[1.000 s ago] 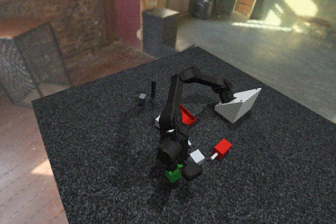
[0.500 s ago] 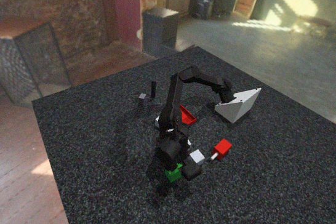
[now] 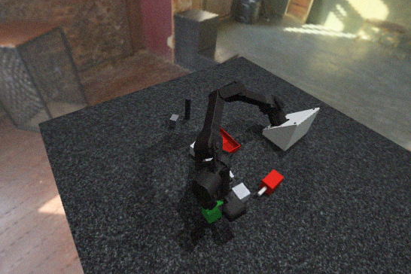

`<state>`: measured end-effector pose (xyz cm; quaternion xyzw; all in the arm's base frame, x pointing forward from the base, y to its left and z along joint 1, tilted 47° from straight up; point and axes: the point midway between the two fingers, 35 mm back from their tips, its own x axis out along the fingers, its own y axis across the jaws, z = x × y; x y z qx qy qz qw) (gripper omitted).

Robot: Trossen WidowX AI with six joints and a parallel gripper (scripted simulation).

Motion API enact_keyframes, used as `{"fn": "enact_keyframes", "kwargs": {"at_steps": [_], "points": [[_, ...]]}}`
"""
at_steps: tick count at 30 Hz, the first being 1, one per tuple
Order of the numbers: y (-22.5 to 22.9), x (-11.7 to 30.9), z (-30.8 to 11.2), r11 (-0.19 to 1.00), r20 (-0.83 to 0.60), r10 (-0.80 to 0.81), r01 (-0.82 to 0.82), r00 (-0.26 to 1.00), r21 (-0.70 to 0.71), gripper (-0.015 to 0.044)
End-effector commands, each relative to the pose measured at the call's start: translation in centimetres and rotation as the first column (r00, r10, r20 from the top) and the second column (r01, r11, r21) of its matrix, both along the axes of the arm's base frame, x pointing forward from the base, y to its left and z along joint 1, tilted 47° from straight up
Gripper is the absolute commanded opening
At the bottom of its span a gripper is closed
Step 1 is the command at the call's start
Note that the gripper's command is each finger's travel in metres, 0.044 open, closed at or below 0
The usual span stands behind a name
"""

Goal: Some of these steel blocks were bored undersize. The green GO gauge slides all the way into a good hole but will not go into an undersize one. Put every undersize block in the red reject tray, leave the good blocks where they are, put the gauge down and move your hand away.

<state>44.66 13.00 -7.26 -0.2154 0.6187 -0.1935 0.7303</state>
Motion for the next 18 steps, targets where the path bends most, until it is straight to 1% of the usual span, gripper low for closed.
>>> {"fn": "enact_keyframes", "kwargs": {"at_steps": [1, 18], "points": [[0.44, 0.07, 0.10, 1.000, 0.007, 0.010, -0.010, 1.000, 0.003, 0.0000], [0.51, -0.18, 0.15, 1.000, 0.006, 0.010, -0.010, 1.000, 0.003, 0.0000]]}}
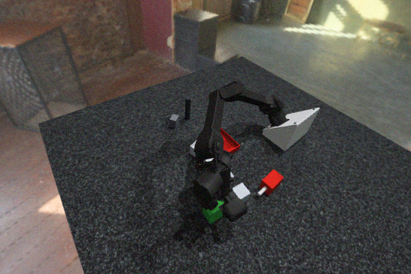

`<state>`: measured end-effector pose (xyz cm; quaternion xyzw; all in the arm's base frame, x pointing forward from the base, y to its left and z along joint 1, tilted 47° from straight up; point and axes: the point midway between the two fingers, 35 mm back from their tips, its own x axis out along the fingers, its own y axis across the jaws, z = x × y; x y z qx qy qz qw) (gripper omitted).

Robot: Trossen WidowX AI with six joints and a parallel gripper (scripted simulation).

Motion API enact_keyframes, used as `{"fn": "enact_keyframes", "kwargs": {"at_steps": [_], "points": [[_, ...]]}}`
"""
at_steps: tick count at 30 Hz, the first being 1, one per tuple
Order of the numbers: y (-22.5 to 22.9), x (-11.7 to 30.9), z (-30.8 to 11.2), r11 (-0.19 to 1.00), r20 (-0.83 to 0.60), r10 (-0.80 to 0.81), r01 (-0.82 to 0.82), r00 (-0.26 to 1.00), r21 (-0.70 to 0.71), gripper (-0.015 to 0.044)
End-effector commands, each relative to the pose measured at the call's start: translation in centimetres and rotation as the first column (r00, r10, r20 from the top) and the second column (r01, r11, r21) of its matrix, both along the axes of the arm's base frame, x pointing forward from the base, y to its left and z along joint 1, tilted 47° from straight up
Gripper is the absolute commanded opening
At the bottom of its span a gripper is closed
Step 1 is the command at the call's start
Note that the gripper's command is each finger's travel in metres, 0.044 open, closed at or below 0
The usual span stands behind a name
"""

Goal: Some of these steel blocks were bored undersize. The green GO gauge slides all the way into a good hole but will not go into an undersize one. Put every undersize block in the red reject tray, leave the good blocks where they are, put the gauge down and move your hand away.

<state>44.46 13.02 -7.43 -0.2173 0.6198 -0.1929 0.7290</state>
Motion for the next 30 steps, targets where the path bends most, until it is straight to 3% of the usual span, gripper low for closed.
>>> {"fn": "enact_keyframes", "kwargs": {"at_steps": [1, 30], "points": [[0.50, 0.04, 0.35, 1.000, 0.010, 0.007, -0.007, 1.000, 0.005, 0.0000], [0.54, 0.18, 0.25, 1.000, 0.011, 0.007, -0.007, 1.000, 0.005, 0.0000]]}}
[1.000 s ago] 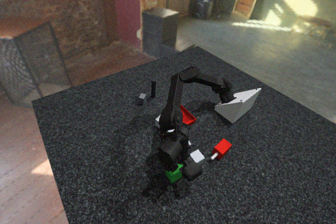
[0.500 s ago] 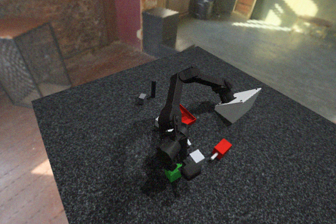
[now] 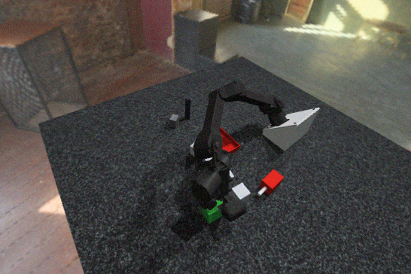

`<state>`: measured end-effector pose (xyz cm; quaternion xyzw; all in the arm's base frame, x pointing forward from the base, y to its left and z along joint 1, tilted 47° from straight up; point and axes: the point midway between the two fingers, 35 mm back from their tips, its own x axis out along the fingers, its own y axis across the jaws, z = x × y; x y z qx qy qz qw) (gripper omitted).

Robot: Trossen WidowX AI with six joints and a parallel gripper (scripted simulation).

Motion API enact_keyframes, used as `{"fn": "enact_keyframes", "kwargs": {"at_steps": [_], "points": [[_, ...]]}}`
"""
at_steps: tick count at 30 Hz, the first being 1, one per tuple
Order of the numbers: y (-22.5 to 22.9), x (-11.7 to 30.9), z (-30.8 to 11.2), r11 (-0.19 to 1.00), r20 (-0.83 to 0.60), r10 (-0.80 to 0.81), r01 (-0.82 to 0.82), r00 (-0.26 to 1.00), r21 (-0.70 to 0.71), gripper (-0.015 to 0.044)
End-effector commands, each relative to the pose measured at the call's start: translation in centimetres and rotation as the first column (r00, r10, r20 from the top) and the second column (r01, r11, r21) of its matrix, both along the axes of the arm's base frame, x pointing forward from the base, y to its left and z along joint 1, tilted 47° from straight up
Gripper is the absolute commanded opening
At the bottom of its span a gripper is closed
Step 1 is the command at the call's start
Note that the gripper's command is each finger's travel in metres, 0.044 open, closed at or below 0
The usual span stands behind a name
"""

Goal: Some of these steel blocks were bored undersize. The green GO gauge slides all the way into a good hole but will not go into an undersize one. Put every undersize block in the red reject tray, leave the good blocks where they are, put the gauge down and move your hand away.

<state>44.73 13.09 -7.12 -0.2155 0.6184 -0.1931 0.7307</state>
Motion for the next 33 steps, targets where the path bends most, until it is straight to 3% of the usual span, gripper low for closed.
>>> {"fn": "enact_keyframes", "kwargs": {"at_steps": [1, 33], "points": [[0.45, -0.12, -0.12, 1.000, 0.006, 0.009, -0.009, 1.000, 0.003, 0.0000], [0.47, 0.14, 0.33, 1.000, 0.006, 0.009, -0.009, 1.000, 0.003, 0.0000]]}}
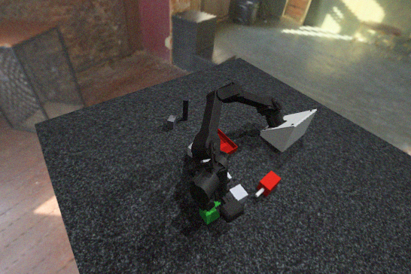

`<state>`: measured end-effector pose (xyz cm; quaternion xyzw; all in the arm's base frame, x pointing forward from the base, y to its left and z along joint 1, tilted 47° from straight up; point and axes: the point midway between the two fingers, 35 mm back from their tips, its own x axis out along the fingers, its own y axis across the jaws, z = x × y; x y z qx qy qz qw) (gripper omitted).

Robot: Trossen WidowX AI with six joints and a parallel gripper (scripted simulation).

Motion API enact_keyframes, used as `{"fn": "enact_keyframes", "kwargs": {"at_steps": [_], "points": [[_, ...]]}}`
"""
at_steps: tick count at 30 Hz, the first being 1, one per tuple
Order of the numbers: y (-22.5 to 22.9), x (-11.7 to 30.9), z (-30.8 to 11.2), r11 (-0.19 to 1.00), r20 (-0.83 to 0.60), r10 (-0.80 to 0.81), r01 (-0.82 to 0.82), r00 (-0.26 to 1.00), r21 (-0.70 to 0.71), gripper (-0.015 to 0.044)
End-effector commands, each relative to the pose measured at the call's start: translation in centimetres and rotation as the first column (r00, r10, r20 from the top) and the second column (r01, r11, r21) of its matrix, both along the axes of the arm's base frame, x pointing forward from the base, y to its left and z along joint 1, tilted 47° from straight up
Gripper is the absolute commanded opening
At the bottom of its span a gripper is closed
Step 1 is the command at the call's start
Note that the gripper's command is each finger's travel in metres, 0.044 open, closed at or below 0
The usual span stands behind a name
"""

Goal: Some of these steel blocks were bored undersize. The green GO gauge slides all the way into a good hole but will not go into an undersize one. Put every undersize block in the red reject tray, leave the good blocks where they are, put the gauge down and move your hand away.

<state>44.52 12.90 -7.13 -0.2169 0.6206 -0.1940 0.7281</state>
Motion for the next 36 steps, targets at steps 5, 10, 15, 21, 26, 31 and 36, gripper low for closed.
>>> {"fn": "enact_keyframes", "kwargs": {"at_steps": [5, 10, 15, 21, 26, 31, 36], "points": [[0.67, 0.38, 0.33, 1.000, 0.013, 0.010, -0.010, 1.000, 0.006, 0.0000], [0.65, 0.27, 0.14, 1.000, 0.012, 0.010, -0.010, 1.000, 0.006, 0.0000], [0.62, 0.11, -0.10, 1.000, 0.013, 0.010, -0.010, 1.000, 0.006, 0.0000], [0.62, 0.11, -0.10, 1.000, 0.013, 0.010, -0.010, 1.000, 0.006, 0.0000], [0.57, 0.03, -0.03, 1.000, 0.012, 0.010, -0.010, 1.000, 0.006, 0.0000], [0.52, -0.03, 0.11, 1.000, 0.012, 0.010, -0.010, 1.000, 0.006, 0.0000], [0.51, 0.06, 0.26, 1.000, 0.012, 0.010, -0.010, 1.000, 0.006, 0.0000]]}}
